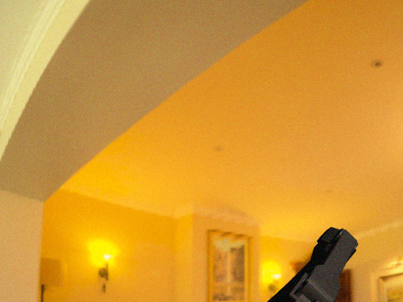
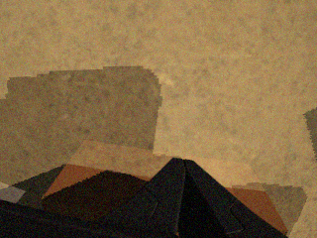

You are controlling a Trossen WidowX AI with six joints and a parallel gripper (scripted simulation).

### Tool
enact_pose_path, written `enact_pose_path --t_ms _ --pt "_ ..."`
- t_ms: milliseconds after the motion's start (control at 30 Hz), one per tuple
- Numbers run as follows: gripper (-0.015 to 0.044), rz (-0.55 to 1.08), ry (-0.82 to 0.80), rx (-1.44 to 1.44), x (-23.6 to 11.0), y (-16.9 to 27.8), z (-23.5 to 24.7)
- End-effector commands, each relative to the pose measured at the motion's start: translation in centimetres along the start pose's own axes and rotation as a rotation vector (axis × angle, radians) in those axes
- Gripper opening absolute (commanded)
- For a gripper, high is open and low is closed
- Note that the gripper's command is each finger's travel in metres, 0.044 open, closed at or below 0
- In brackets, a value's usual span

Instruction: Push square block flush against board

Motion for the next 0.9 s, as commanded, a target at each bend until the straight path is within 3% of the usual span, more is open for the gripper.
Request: enact_pose_path --t_ms 0,867 --pt "0.0000 0.009 -0.015 0.011 0.4 0.9 0.6" --pt "0.0000 0.007 -0.015 0.012 0.4 2.7 1.1"
Point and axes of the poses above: the point midway between the two fingers, 35 mm back from their tips, its own x axis out along the fingers, its own z axis across the jaws, y = z × x, the point moved 1 cm from there along -x, back along the fingers, and after that the axes turned 8 degrees about -x, right-handed, at the moved point
